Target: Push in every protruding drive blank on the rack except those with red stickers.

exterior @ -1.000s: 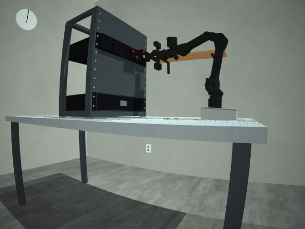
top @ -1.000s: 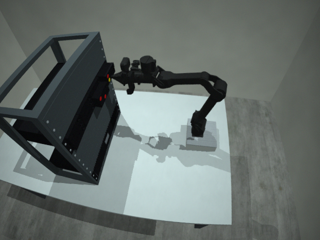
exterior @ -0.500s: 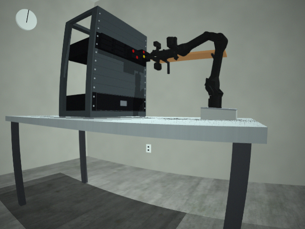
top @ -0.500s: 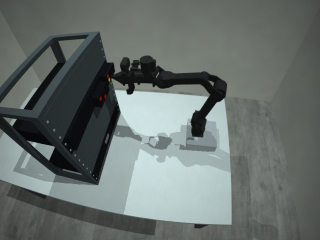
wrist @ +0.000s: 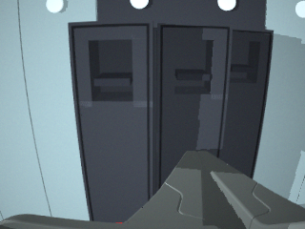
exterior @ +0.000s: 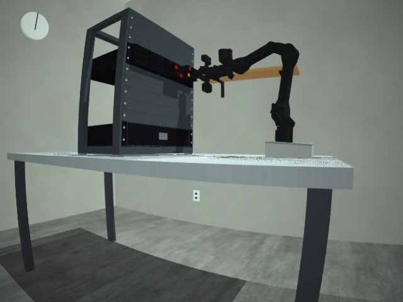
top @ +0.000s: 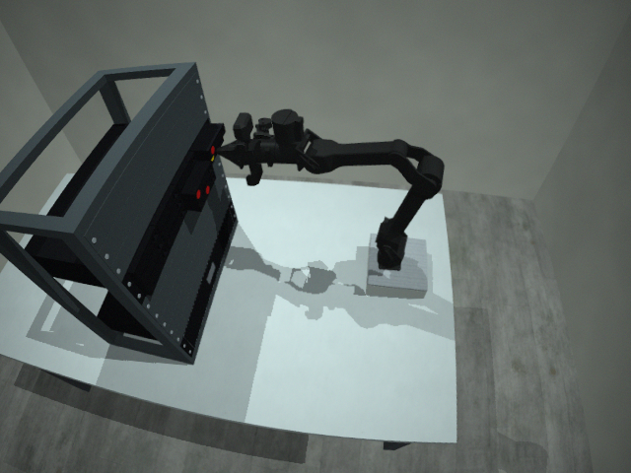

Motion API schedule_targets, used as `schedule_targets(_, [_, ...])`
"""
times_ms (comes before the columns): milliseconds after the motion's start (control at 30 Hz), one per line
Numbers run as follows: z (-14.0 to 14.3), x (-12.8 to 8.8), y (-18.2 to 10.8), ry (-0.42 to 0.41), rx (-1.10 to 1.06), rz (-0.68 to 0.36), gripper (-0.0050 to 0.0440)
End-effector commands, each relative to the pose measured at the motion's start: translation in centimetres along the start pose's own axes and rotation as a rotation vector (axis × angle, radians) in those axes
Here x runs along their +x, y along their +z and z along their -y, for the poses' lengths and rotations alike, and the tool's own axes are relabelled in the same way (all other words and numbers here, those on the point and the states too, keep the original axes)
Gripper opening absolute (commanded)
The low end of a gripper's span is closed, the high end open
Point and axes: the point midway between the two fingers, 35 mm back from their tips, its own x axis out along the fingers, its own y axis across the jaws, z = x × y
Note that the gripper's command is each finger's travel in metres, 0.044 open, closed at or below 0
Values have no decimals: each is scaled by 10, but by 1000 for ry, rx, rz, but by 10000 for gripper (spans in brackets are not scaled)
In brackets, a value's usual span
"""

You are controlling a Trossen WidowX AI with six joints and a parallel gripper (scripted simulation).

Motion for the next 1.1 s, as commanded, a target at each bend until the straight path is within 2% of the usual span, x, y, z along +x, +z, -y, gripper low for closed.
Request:
schedule_targets(0, [-14, -1, 0, 32, -6, 2, 0])
schedule_targets(900, [-14, 0, 0, 32, -6, 2, 0])
schedule_targets(1067, [-16, 8, 0, 32, -6, 2, 0])
